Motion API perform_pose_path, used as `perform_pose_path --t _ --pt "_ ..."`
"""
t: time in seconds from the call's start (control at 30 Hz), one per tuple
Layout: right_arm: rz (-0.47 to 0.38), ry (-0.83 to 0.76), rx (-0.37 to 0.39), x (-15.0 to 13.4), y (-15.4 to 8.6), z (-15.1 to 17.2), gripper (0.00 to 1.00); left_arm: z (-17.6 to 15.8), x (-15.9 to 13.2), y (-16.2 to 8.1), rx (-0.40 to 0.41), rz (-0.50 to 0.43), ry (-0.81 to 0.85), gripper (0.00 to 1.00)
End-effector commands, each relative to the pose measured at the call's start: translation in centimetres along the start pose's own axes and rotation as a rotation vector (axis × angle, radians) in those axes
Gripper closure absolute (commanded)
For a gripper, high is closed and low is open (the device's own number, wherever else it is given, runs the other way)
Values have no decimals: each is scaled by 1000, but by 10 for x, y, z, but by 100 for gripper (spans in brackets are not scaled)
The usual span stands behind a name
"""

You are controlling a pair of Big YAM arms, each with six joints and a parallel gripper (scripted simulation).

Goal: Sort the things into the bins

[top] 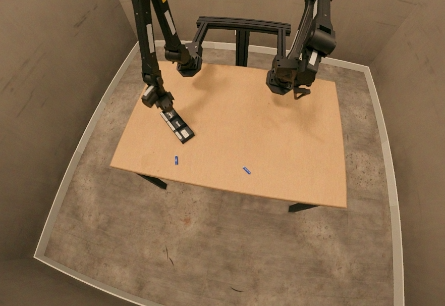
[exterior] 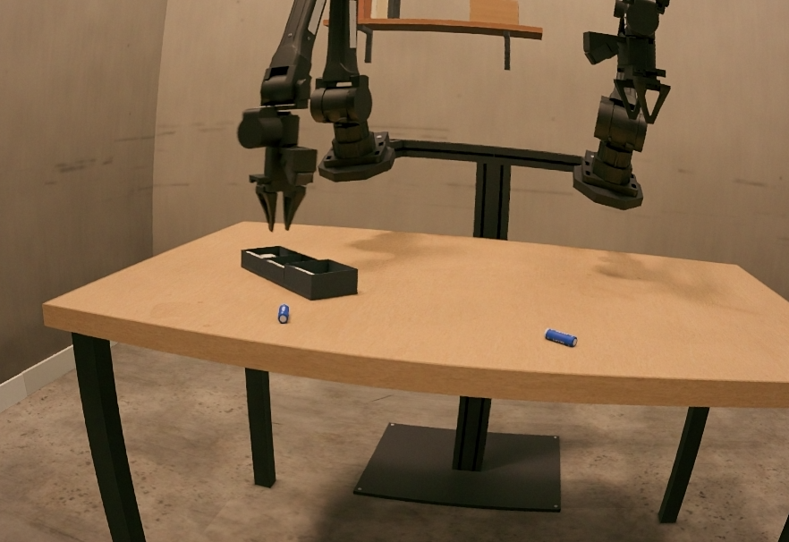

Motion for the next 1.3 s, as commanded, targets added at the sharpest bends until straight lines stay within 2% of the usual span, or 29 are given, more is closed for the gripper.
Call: perform_pose_path --t 0.0,0.03,0.27,0.33,0.53,1.07,1.27 --pt "-13 -70 -20 -19 -7 -7 70 9 -2 -30 65 -29 -9 0" --pt "-13 -70 -20 -19 -7 -7 70 9 -2 -30 65 -29 -9 0" --pt "-11 -70 -16 -78 -10 -10 70 9 -2 -30 65 -29 -9 0" --pt "-14 -73 -47 -80 -16 -27 70 9 -2 -30 65 -29 -9 0" --pt "-18 -93 -27 -72 -12 -16 70 9 -2 -30 65 -29 -9 0" --pt "-17 -72 -43 -66 -16 -27 70 9 -2 -30 65 -29 -9 0" --pt "-13 -71 -28 -70 -11 -20 70 9 -2 -30 65 -29 -9 0"
Point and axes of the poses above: on each arm, the point where the finger pads meet when closed, its own y axis out along the fingers, its own z axis across the jaws, x = y × z, the point moved 9 cm from there along -y, back along the fingers, and after that the axes turned 6 degrees about -y, right-handed, at the moved point
